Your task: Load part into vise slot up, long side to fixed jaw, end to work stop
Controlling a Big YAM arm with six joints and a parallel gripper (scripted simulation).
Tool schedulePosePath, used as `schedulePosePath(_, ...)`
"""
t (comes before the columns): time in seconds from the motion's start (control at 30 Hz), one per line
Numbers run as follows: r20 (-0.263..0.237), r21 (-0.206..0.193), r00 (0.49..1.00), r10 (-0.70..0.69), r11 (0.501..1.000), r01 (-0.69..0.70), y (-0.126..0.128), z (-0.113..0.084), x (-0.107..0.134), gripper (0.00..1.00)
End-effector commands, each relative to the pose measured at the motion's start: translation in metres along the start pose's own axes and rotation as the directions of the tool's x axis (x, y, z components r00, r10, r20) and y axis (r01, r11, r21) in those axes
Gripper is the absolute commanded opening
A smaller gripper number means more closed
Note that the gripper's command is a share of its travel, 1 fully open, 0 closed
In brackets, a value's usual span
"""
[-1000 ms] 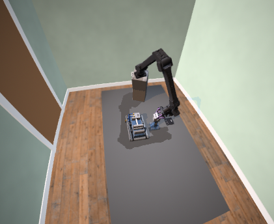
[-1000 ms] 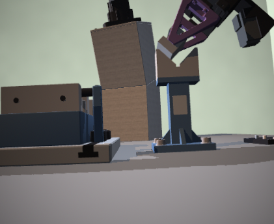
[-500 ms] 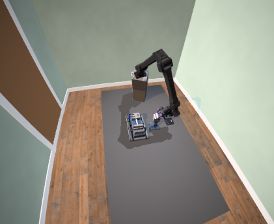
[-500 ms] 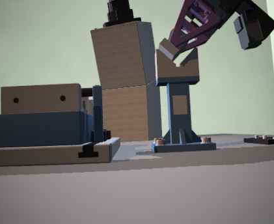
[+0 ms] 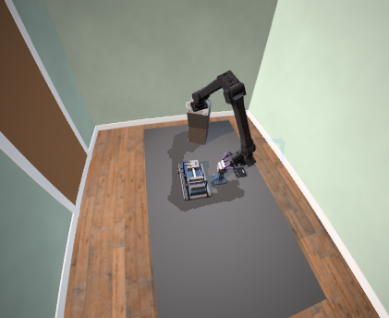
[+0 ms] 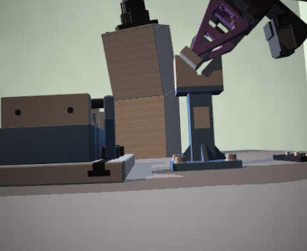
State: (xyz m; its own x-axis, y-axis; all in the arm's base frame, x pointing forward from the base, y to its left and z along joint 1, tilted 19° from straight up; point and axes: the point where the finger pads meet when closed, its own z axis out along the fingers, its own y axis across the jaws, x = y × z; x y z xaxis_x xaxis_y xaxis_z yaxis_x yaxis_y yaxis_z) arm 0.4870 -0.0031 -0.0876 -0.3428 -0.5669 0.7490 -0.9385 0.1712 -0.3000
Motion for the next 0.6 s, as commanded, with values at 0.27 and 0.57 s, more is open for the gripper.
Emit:
schedulePosePath(0.27,0.011,0.029,1.0,0.018,0.999,-0.019,-0.012,-0.0144,-0.0071,0.0)
schedulePosePath(0.57,0.004,0.022,1.0,0.005,1.0,-0.005,-0.0055,-0.0099,-0.009,0.0)
